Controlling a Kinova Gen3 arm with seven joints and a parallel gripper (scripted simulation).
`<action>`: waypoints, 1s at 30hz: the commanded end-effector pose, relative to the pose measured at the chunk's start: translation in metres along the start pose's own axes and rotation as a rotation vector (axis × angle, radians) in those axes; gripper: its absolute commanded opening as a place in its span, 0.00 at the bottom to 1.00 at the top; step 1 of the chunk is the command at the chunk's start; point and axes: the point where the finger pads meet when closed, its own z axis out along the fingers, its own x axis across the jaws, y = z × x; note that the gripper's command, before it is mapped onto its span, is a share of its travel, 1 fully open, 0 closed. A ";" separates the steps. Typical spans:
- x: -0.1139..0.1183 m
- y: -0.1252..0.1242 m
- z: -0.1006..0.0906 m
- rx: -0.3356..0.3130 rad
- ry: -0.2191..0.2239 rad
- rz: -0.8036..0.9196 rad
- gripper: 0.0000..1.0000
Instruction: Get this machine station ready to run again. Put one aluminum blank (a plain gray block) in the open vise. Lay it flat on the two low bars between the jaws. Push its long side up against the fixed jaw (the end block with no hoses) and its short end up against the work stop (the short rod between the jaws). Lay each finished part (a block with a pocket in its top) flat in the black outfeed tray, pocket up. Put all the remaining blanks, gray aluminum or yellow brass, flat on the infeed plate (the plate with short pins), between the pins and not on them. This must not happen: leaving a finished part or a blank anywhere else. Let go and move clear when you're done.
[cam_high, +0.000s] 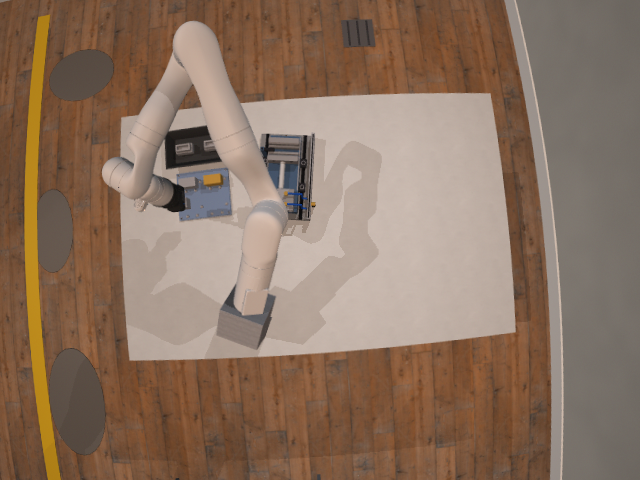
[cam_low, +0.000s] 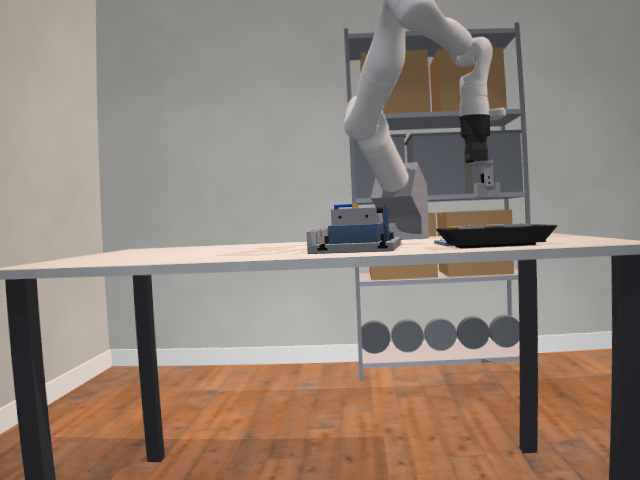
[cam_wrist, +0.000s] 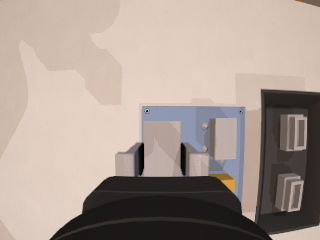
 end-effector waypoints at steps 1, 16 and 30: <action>0.001 -0.003 -0.009 0.013 0.003 0.004 0.00; 0.002 -0.001 -0.013 0.013 0.003 0.004 0.00; 0.017 0.038 -0.011 0.008 0.010 0.024 0.00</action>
